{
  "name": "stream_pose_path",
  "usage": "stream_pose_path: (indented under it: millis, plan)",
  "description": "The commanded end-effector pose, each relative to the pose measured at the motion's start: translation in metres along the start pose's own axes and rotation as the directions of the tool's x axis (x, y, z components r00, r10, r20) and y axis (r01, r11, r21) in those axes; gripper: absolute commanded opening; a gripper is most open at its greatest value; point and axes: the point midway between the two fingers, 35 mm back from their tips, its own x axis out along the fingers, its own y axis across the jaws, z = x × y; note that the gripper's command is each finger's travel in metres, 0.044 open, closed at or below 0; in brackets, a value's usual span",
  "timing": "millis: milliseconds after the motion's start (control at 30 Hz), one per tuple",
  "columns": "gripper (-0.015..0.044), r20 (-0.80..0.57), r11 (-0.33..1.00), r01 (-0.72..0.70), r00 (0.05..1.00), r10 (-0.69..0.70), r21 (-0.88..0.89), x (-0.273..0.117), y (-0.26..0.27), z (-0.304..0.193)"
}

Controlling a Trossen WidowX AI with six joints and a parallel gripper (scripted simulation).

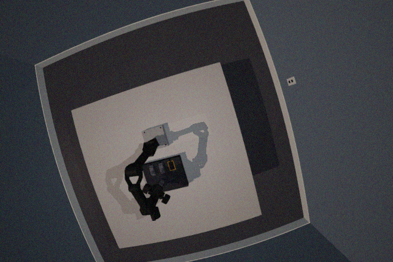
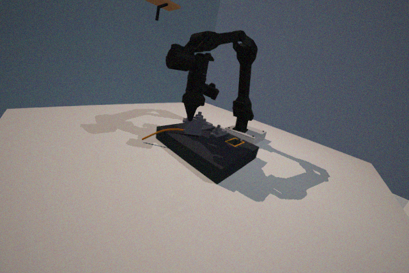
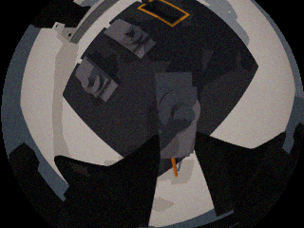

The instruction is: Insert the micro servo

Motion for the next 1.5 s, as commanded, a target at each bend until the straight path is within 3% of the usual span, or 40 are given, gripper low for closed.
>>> stream_pose_path:
  millis: [0, 867, 1467]
  plan:
    - [0.0000, -0.009, 1.000, 0.010, 1.000, -0.010, -0.001, -0.018, 0.001, 0.002]
    - [0.0000, -0.007, 1.000, 0.009, 1.000, -0.009, -0.001, -0.018, 0.012, 0.027]
    - [0.0000, -0.001, 1.000, 0.015, 1.000, -0.015, -0.001, -0.019, -0.046, 0.083]
